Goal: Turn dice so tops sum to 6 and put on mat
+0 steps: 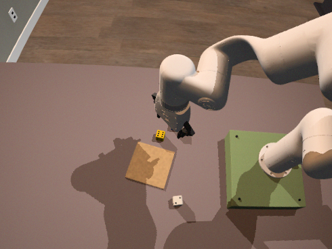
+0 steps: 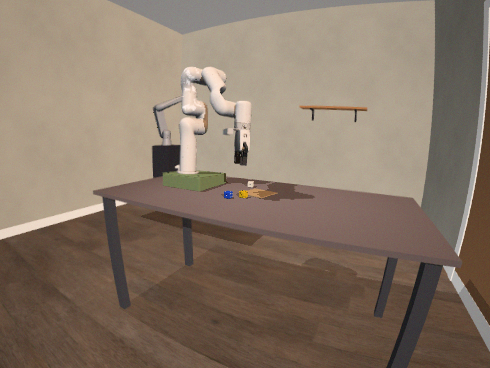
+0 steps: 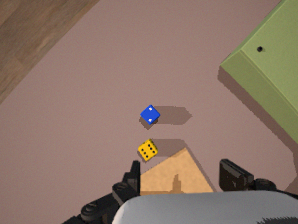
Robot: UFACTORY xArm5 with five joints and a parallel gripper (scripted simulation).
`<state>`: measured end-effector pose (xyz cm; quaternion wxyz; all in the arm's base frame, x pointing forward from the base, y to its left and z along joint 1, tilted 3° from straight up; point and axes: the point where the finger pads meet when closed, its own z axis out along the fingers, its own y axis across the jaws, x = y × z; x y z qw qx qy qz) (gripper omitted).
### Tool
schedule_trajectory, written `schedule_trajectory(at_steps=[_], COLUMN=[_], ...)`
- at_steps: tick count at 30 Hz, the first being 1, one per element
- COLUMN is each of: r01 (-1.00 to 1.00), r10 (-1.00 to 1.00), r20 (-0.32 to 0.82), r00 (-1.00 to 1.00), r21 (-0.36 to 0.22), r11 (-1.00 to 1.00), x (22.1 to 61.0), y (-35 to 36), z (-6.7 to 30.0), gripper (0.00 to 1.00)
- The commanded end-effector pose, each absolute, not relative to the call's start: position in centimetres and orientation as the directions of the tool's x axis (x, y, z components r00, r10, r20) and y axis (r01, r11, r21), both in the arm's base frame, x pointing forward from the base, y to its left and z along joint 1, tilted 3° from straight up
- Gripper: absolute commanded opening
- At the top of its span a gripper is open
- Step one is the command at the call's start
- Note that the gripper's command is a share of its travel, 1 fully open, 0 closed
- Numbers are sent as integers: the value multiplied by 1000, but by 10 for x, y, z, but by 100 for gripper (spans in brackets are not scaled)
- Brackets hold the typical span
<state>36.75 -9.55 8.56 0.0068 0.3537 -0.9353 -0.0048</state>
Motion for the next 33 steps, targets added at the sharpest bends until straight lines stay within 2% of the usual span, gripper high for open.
schedule_trajectory(at_steps=[1,6,21,33], r01=[-661,-661,-661,-661], r10=[-661,-661,-661,-661], r20=[7,7,7,7], r00=[-750,-750,-750,-750], r21=[11,11,11,11], r11=[750,750,750,750], x=[369,369,370,370], y=[-96,-95,-90,-89], z=[87,76,-6,-13], gripper=[100,100,100,100])
